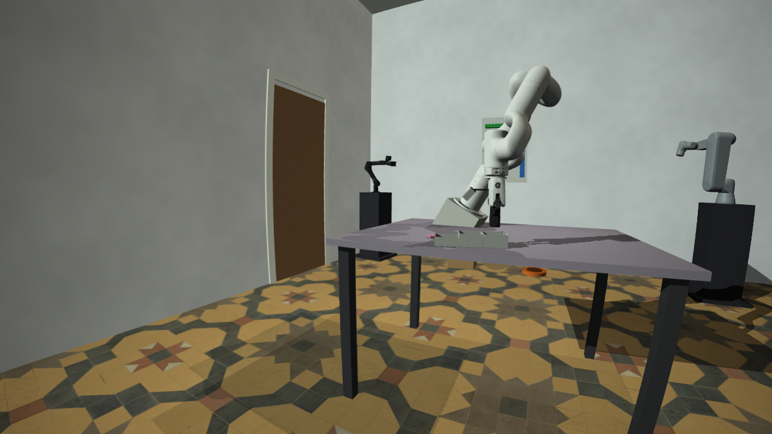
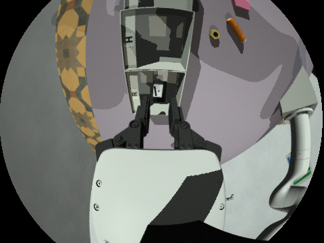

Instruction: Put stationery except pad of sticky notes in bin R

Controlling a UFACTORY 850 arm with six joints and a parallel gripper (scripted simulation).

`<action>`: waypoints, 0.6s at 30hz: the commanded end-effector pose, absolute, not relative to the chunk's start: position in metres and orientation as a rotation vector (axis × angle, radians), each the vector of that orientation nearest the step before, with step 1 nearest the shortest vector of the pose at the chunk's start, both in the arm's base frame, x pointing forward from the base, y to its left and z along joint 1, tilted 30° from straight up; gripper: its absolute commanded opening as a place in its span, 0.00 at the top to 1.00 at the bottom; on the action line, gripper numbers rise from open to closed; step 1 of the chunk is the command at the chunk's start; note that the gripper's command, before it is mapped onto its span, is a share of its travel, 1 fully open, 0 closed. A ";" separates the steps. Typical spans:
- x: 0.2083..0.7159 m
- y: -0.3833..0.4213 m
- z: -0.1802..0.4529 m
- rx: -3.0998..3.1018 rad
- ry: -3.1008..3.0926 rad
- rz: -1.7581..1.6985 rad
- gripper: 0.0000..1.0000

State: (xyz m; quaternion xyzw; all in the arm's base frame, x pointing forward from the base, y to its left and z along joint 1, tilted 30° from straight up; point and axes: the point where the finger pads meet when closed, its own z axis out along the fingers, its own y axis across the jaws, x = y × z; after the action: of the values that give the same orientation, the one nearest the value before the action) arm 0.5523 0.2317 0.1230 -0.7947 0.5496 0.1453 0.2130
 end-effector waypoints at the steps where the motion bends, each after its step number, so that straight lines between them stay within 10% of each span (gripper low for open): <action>1: 0.553 0.231 0.125 -2.205 1.525 0.402 0.71; 2: 0.553 0.231 0.125 -2.205 1.525 0.402 0.71; 3: 0.553 0.229 0.128 -2.205 1.525 0.402 0.00; 18: 0.553 0.203 0.173 -2.205 1.525 0.402 0.00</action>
State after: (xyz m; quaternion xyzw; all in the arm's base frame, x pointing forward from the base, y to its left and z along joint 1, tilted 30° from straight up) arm 0.5520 0.2106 0.1590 -0.7946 0.5496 0.1454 0.2129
